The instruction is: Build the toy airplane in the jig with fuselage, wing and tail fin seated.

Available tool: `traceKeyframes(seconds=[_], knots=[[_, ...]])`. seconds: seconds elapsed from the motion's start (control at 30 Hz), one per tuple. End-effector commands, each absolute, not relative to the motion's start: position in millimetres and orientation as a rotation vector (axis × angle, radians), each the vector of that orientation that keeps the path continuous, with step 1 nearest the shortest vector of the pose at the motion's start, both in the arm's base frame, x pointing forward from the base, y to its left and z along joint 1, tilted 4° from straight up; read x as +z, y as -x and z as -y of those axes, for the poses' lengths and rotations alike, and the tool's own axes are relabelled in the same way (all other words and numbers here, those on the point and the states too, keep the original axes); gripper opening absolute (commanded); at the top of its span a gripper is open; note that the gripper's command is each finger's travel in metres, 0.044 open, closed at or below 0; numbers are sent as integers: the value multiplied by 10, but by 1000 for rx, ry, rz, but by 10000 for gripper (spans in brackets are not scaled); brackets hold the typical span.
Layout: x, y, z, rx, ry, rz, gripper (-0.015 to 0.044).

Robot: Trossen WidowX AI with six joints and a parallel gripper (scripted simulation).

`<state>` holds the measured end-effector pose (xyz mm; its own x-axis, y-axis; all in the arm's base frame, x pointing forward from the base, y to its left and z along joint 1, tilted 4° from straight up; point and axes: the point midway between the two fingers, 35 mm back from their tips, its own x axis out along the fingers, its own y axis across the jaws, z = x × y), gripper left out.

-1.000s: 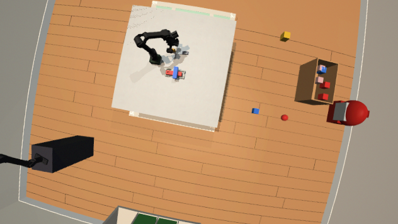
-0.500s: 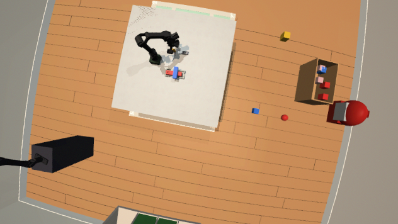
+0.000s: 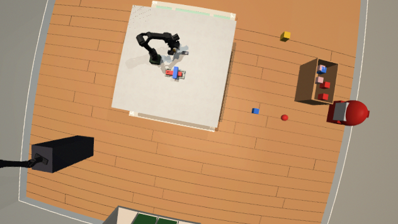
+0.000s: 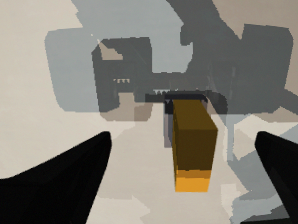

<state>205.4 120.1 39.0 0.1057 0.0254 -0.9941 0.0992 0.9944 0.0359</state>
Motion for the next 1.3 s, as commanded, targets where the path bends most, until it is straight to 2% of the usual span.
traceKeyframes(seconds=[0.0,0.23,0.7,1.0,1.27], knots=[[287,-2031,-1178,-62,-91,-1477,440],[200,-2031,-1173,-62,-91,-1477,440],[200,-2031,-1173,-62,-91,-1477,72],[200,-2031,-1173,-62,-91,-1477,0],[331,-2038,-1192,-58,-79,-1480,0]])
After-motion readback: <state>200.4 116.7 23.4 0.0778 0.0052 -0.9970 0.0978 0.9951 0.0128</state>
